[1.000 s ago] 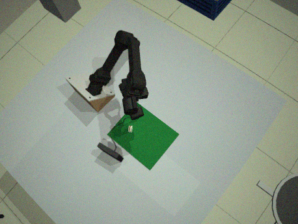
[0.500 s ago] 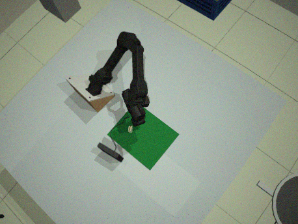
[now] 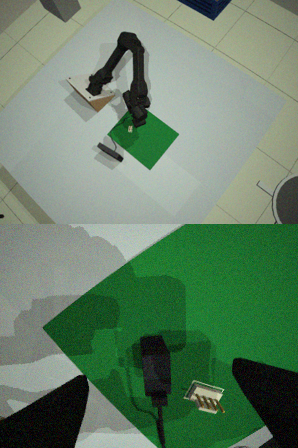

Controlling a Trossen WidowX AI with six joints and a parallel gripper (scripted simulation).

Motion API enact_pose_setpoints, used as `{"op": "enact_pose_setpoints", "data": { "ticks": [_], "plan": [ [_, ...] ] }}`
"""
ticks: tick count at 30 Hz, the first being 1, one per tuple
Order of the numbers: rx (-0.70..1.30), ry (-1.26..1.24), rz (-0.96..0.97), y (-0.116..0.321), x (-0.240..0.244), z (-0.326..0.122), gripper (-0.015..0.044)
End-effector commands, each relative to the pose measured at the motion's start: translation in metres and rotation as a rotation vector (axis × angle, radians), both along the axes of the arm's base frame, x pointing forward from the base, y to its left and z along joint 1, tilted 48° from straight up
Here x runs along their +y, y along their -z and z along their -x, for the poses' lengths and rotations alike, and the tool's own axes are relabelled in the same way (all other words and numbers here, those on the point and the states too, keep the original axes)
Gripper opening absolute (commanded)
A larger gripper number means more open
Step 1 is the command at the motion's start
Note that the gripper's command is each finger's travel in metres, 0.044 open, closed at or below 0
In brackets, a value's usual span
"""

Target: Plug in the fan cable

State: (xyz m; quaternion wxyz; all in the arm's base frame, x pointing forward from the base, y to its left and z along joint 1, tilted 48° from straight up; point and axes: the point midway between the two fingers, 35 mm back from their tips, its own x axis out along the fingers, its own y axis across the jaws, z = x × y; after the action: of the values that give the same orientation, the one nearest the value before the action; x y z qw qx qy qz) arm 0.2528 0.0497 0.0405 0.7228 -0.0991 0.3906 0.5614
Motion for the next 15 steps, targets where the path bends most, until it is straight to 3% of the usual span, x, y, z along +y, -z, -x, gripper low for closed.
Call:
{"op": "enact_pose_setpoints", "data": {
  "ticks": [1, 15],
  "plan": [
    [0.007, 0.004, -0.005, 0.006, 0.006, 0.0, 0.044],
    [0.007, 0.004, -0.008, 0.02, 0.023, -0.001, 0.044]
  ]
}}
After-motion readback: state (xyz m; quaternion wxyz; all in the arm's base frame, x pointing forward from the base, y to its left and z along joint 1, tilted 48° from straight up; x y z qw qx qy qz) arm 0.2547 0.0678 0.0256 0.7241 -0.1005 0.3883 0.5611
